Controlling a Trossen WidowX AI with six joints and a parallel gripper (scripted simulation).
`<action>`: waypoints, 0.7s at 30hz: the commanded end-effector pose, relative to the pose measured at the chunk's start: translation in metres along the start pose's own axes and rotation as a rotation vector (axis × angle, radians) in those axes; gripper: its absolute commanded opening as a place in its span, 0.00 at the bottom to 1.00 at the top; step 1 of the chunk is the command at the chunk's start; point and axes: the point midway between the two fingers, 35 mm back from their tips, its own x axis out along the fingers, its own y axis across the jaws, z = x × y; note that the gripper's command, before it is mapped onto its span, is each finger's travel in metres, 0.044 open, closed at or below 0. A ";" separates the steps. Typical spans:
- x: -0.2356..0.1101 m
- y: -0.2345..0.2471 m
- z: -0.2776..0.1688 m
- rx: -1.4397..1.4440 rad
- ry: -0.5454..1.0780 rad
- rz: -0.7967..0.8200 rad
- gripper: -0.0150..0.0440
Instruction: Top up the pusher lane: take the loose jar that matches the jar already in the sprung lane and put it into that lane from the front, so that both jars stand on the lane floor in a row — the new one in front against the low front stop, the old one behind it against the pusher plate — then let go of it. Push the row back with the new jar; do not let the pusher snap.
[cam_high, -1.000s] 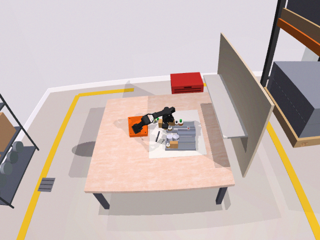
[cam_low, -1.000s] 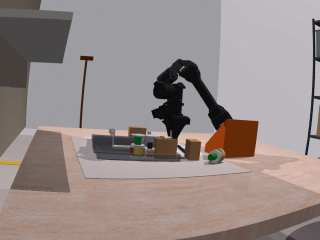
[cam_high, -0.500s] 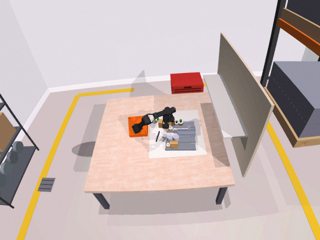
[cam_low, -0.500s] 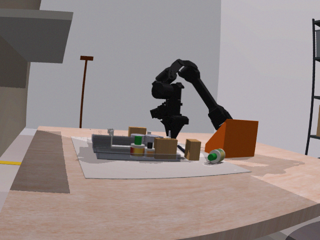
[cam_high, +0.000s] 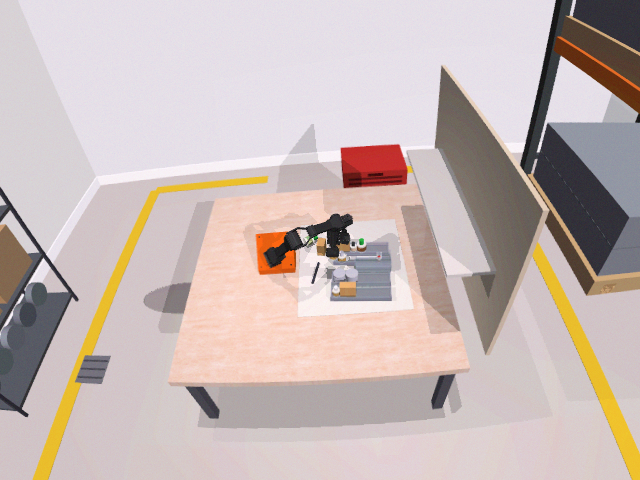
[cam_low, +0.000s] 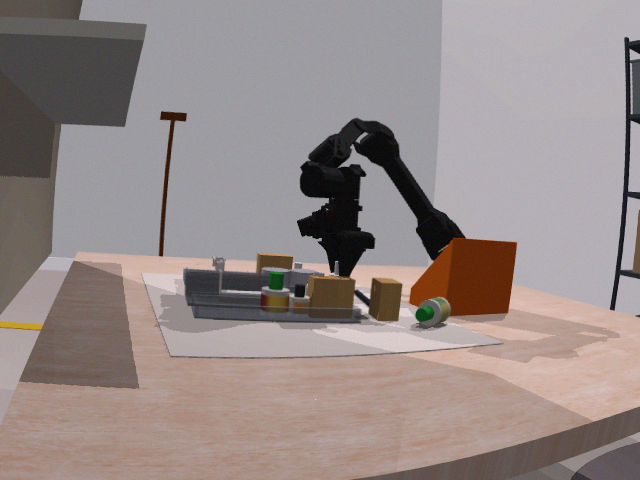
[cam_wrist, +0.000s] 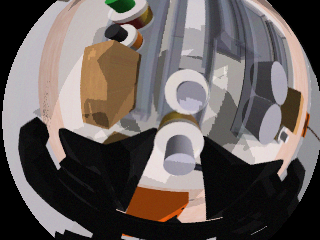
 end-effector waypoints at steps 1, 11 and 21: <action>-0.003 0.000 0.010 0.013 -0.024 0.000 0.25; -0.003 0.000 0.014 0.013 -0.024 0.000 0.25; -0.004 -0.001 0.017 0.013 -0.024 0.000 0.25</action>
